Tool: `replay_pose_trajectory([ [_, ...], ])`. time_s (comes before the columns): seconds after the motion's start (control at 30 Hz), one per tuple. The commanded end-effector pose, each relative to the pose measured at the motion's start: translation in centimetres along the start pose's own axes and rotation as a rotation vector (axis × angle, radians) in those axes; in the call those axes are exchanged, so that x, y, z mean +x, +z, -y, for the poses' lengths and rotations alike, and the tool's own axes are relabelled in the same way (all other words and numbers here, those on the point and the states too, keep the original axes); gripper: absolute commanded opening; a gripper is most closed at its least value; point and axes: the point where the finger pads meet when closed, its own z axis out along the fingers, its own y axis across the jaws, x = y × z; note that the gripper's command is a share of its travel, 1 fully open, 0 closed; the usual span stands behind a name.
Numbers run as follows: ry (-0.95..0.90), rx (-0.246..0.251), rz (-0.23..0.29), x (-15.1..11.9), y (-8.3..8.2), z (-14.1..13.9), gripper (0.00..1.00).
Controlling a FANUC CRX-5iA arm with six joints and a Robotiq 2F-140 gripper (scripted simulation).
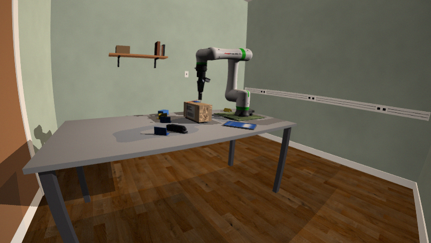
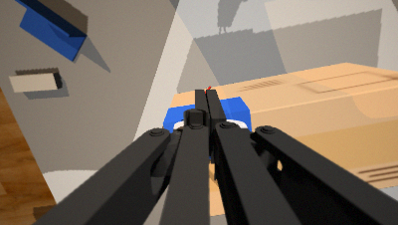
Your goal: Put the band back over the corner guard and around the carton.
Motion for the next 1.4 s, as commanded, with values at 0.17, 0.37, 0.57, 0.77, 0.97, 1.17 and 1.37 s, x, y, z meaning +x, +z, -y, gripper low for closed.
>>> replay_pose_trajectory([
  [0.17, 0.000, 0.000, 0.001, -0.1, -0.1, 0.2, 0.10],
  [0.37, 0.000, 0.000, 0.001, -0.1, -0.1, 0.2, 0.10],
  [0.57, 0.000, 0.000, 0.001, -0.1, -0.1, 0.2, 0.10],
  [0.77, 0.000, 0.000, 0.001, -0.1, -0.1, 0.2, 0.10],
  [0.97, 0.000, 0.000, 0.001, -0.3, -0.1, 0.1, 0.10],
  [1.17, 0.000, 0.000, 0.001, -0.8, -0.1, 0.0, 0.10],
  [1.37, 0.000, 0.000, 0.001, -1.5, -0.1, -0.1, 0.10],
])
